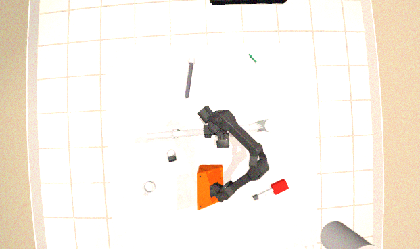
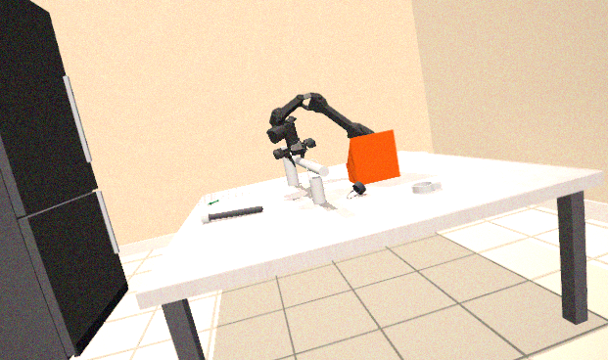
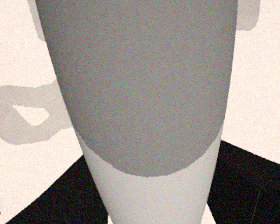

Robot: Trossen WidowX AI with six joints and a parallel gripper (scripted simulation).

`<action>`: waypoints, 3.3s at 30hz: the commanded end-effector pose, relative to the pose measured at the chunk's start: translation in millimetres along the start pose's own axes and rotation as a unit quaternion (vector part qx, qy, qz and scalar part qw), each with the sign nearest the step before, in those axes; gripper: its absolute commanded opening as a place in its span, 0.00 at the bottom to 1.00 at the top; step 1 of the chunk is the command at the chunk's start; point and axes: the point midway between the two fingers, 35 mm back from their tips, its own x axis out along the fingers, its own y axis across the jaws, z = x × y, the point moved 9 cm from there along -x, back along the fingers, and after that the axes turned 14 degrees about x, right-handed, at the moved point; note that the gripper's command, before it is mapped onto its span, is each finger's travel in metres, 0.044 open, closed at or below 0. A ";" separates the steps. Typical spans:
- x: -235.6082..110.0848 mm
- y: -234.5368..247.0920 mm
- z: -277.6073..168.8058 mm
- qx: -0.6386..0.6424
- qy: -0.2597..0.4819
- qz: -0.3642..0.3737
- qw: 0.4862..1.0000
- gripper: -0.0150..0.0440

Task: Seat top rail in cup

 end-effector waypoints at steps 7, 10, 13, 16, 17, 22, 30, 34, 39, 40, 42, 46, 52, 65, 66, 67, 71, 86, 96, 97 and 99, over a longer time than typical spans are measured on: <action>0.0 0.0 0.0 0.000 0.000 0.000 1.000 0.25; 0.0 0.0 0.0 0.000 0.000 0.000 1.000 0.25; -0.1 -0.1 0.0 0.000 0.000 0.000 1.000 0.25; -0.4 -0.2 0.0 0.000 0.001 0.000 1.000 0.25; -0.5 -0.2 0.0 0.000 0.001 0.000 1.000 0.25; -1.1 -0.6 0.0 -0.001 0.002 -0.001 1.000 0.25; -2.1 -1.0 -0.1 -0.002 0.004 -0.002 1.000 0.25; -2.5 -1.3 -0.1 -0.002 0.005 -0.002 1.000 0.25; -3.1 -1.6 -0.2 -0.003 0.006 -0.002 1.000 0.25; -3.2 -1.7 -0.2 -0.003 0.006 -0.002 1.000 0.25; -3.4 -1.8 -0.3 -0.003 0.006 -0.003 1.000 0.25; -3.8 -2.1 -0.5 -0.003 0.006 -0.003 1.000 0.25; -4.4 -2.6 -0.9 -0.003 0.006 -0.003 1.000 0.25; -5.8 -3.4 -1.0 -0.003 0.006 -0.003 1.000 0.25; -5.9 -3.4 -0.9 -0.003 0.006 -0.003 1.000 0.25; -6.0 -3.4 -0.9 -0.003 0.006 -0.003 1.000 0.25; -6.5 -3.6 -0.7 -0.003 0.006 -0.003 1.000 0.25; -1.7 -3.4 -0.6 -0.004 0.006 0.008 1.000 0.25; -1.4 -3.8 -1.8 -0.004 0.006 0.008 1.000 0.25; -1.4 -3.9 -2.1 -0.004 0.006 0.008 1.000 0.25; -1.3 -4.1 -2.8 -0.004 0.006 0.008 1.000 0.25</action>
